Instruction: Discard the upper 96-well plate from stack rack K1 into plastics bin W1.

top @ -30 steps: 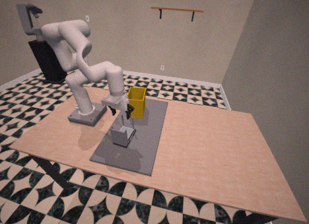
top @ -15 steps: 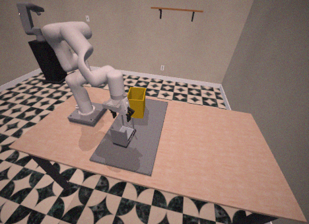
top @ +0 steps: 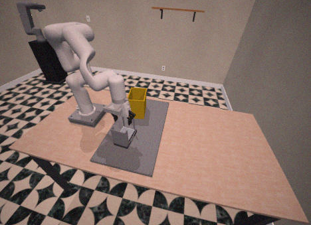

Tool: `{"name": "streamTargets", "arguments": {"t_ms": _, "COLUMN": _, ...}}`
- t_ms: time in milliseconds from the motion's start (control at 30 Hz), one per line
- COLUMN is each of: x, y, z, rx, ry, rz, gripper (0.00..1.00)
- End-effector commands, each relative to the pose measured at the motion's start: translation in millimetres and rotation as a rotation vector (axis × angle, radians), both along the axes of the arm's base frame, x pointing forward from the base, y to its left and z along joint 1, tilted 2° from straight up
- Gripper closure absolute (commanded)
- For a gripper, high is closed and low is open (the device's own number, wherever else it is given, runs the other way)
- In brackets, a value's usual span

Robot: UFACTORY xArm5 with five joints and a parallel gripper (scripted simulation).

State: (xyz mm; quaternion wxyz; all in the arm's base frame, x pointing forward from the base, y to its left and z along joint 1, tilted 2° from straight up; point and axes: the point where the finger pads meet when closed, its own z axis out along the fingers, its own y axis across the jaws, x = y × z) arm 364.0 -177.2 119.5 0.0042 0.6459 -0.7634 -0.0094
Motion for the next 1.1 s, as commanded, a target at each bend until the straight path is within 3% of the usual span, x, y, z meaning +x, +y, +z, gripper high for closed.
{"name": "streamTargets", "arguments": {"t_ms": 0, "x": 1.0, "y": -0.7, "z": -6.3, "rx": -0.002, "ry": -0.003, "rz": 0.000, "gripper": 0.00}}
{"name": "streamTargets", "arguments": {"t_ms": 1067, "x": -0.2, "y": -1.2, "z": -53.1, "rx": -0.002, "ry": -0.003, "rz": 0.000, "gripper": 0.00}}
